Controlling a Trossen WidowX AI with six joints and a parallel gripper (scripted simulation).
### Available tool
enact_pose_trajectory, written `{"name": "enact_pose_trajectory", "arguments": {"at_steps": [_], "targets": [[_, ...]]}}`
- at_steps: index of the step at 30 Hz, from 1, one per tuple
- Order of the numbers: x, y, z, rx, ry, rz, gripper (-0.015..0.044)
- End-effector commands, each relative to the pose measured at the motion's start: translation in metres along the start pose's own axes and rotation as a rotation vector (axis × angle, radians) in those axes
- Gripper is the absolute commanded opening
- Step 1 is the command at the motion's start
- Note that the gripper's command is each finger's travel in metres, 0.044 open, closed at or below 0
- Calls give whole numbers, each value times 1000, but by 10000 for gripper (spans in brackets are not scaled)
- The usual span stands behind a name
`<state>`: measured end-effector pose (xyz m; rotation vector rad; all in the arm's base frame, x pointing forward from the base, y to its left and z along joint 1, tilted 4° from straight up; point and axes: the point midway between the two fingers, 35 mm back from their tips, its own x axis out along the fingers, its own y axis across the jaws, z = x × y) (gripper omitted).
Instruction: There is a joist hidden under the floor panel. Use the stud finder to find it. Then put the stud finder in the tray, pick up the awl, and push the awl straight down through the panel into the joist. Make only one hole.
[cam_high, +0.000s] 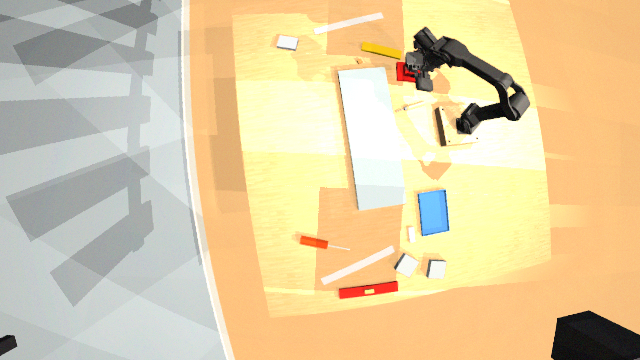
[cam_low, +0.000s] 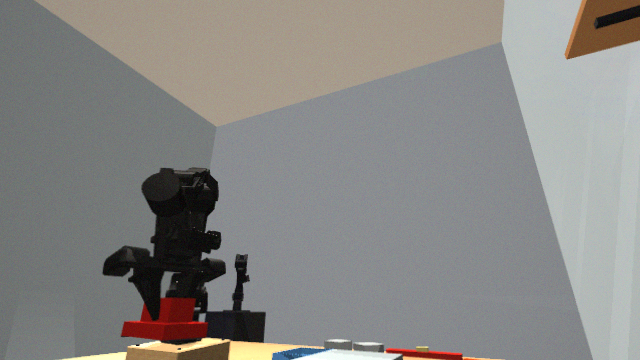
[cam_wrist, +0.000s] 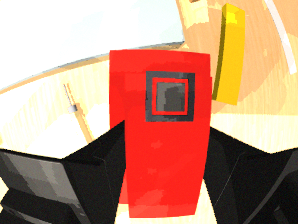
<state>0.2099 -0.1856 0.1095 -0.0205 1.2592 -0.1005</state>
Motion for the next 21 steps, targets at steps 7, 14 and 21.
{"name": "enact_pose_trajectory", "arguments": {"at_steps": [7, 14, 21], "targets": [[-7, -1, 24, -20, -4, 1, 0], [-4, 2, 60, -59, -7, 13, 0], [2, 11, 97, -98, -10, 24, 0]]}}
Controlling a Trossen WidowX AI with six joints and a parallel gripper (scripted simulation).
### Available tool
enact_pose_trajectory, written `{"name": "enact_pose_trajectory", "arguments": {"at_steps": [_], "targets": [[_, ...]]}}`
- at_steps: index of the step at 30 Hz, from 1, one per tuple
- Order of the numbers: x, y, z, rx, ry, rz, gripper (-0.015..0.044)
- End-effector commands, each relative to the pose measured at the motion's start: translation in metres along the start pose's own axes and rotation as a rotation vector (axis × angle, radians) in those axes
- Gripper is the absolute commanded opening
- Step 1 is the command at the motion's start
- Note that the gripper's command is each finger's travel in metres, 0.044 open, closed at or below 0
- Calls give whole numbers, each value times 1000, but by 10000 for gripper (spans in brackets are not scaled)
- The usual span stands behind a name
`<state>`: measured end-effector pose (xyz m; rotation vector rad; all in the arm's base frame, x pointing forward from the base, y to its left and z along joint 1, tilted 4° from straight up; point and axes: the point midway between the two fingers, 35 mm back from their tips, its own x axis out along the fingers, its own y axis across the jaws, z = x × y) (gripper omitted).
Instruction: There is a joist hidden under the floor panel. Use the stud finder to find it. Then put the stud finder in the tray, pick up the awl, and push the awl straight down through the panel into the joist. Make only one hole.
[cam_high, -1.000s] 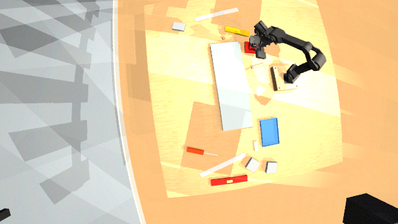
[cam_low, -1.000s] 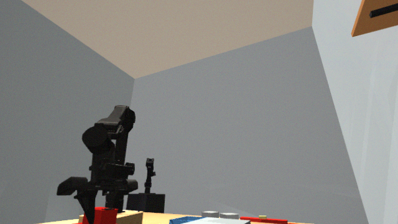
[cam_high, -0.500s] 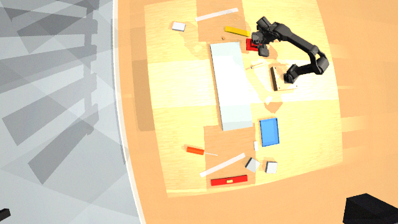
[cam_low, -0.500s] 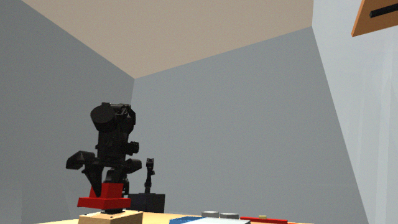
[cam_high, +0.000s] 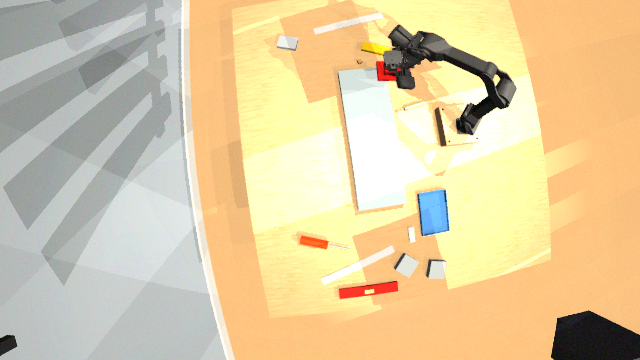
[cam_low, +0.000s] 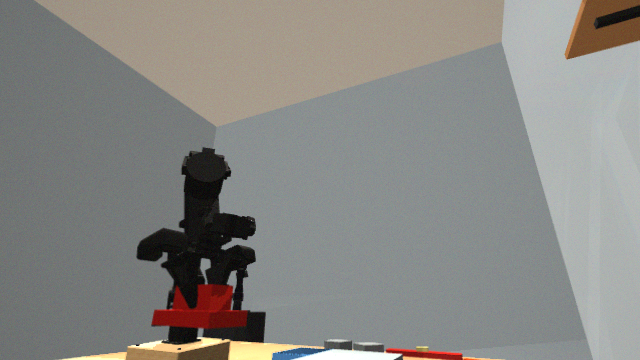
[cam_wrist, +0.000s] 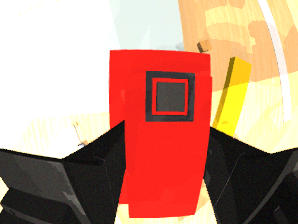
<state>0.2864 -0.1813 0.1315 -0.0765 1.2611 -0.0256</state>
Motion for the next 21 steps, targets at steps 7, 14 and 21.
{"name": "enact_pose_trajectory", "arguments": {"at_steps": [7, 14, 21], "targets": [[9, 12, 56, -53, -12, 10, 0], [18, 24, 84, -83, -15, 18, 0], [22, 24, 84, -83, -15, 18, 0]]}}
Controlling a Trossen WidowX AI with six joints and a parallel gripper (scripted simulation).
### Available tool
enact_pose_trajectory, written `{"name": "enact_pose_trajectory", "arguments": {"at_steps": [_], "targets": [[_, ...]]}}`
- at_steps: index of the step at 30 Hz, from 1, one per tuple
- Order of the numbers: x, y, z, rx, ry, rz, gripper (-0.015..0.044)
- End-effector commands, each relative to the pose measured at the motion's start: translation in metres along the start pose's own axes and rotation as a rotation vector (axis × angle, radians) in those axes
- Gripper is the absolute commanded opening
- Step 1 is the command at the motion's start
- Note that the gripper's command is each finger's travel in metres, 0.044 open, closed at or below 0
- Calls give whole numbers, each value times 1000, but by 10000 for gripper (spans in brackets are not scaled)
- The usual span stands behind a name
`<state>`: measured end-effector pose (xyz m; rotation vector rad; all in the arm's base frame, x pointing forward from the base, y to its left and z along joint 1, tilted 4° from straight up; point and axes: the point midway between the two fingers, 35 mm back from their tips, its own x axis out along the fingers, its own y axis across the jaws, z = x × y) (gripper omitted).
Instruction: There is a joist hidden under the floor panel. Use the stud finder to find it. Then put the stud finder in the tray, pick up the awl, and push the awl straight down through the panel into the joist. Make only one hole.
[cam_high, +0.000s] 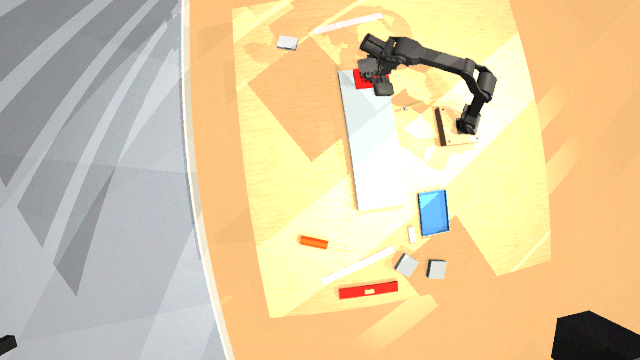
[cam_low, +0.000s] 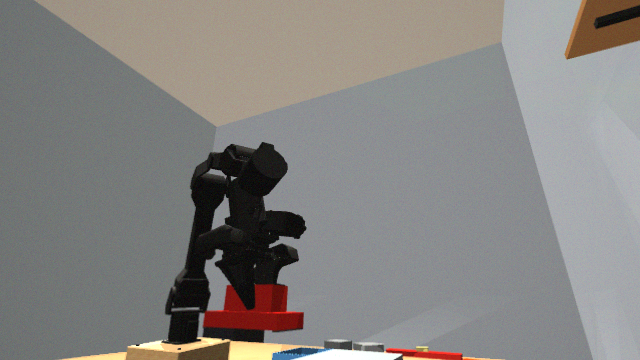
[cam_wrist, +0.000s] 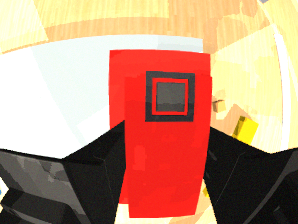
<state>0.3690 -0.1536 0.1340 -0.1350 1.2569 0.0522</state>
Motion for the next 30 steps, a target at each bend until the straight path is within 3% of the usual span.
{"name": "enact_pose_trajectory", "arguments": {"at_steps": [1, 30], "targets": [[3, -2, 3, 4, -9, -8, 0], [53, -4, -11, 3, -9, -8, 0]]}}
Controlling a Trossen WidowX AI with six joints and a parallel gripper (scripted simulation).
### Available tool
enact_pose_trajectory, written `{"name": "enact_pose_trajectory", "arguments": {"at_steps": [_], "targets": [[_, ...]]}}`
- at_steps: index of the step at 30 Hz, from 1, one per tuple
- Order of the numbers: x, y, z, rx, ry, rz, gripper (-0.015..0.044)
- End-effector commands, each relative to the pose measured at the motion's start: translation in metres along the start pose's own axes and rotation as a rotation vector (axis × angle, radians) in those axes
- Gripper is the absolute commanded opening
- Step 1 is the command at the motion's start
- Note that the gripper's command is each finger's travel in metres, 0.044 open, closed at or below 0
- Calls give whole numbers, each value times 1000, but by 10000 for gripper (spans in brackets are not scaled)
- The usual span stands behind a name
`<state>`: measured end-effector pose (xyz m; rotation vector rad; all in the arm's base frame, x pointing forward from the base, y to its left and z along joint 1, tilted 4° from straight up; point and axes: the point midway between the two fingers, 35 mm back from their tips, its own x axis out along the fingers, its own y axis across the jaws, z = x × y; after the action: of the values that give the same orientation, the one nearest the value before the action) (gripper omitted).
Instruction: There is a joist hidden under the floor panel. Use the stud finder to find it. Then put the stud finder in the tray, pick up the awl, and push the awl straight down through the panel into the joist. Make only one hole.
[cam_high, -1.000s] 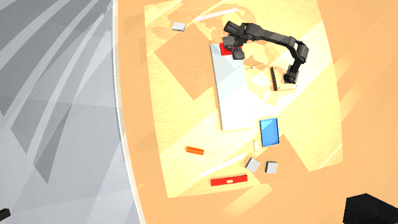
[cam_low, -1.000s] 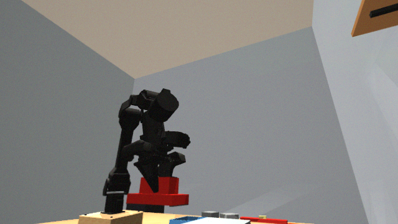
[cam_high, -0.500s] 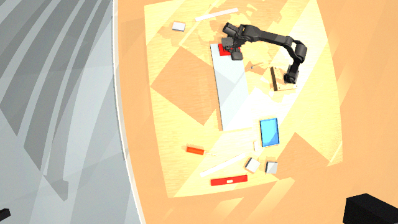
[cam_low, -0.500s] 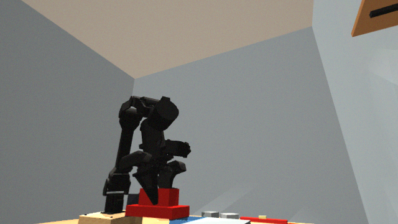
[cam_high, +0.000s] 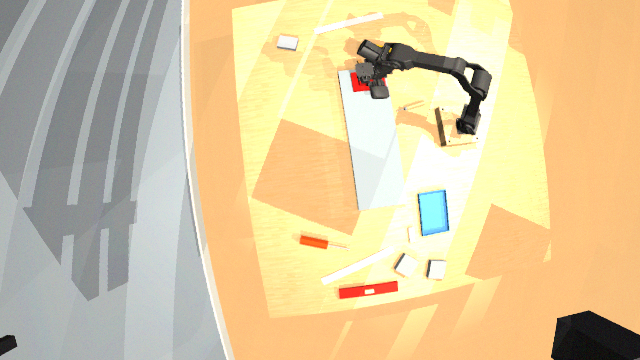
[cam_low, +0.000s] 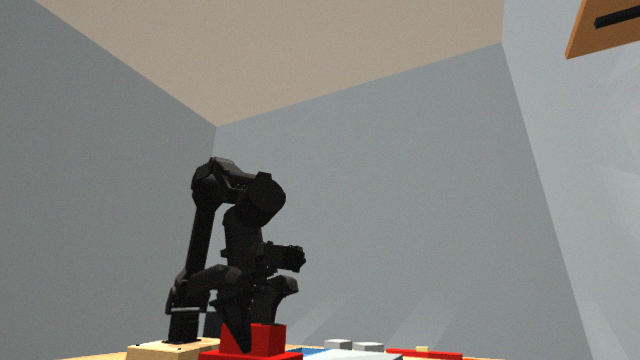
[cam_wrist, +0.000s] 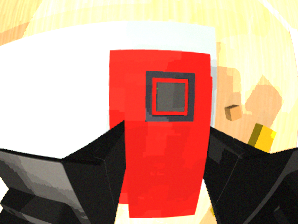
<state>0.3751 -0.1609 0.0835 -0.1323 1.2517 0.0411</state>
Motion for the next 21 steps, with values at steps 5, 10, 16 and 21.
{"name": "enact_pose_trajectory", "arguments": {"at_steps": [5, 10, 16, 21], "targets": [[9, 0, -2, -5, -4, -1, 0], [16, 0, -4, -5, -4, -1, 0], [20, 0, -5, -5, -4, -1, 0], [20, 17, -6, -5, -4, 0, 0]]}}
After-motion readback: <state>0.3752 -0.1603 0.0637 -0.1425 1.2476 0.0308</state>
